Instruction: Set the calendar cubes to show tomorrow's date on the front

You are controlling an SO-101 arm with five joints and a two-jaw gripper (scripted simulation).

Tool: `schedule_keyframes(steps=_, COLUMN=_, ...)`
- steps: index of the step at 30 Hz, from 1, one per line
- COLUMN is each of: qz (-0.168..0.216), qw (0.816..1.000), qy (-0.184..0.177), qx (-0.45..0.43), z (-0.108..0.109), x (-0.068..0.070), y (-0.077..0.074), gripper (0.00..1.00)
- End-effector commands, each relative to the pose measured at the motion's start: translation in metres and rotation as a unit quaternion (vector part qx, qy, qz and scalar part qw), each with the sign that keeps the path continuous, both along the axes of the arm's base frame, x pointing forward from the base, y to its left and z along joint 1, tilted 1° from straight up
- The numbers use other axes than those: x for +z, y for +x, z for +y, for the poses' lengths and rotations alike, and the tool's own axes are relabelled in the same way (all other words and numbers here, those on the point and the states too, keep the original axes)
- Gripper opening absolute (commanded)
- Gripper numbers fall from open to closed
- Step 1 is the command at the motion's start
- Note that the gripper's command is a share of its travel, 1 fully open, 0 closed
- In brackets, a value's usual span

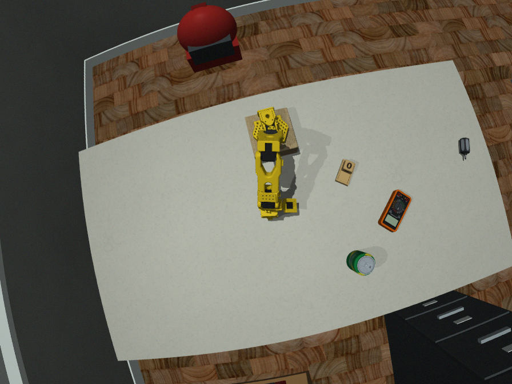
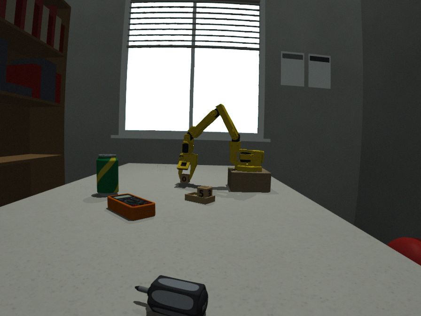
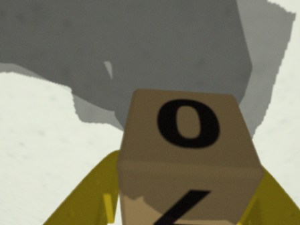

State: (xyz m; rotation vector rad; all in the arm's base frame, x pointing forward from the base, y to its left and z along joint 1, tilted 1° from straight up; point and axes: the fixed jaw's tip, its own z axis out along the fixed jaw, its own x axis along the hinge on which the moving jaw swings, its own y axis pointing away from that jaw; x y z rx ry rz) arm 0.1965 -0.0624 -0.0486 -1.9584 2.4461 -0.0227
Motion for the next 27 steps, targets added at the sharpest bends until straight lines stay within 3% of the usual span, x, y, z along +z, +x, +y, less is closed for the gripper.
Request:
schedule_keyframes(steps=1, qz=0.005, qw=1.0, qy=0.002, qx=-0.001, z=-0.0007, x=-0.0032, y=-0.0033, gripper=0.0)
schedule_keyframes(steps=18, qz=0.005, qw=1.0, qy=0.002, qx=-0.001, z=-0.0007, x=-0.0053, y=-0.0033, gripper=0.0)
schedule_keyframes(steps=27, qz=0.005, qw=1.0, qy=0.002, qx=-0.001, z=-0.0007, x=-0.0053, y=-0.0033, gripper=0.16)
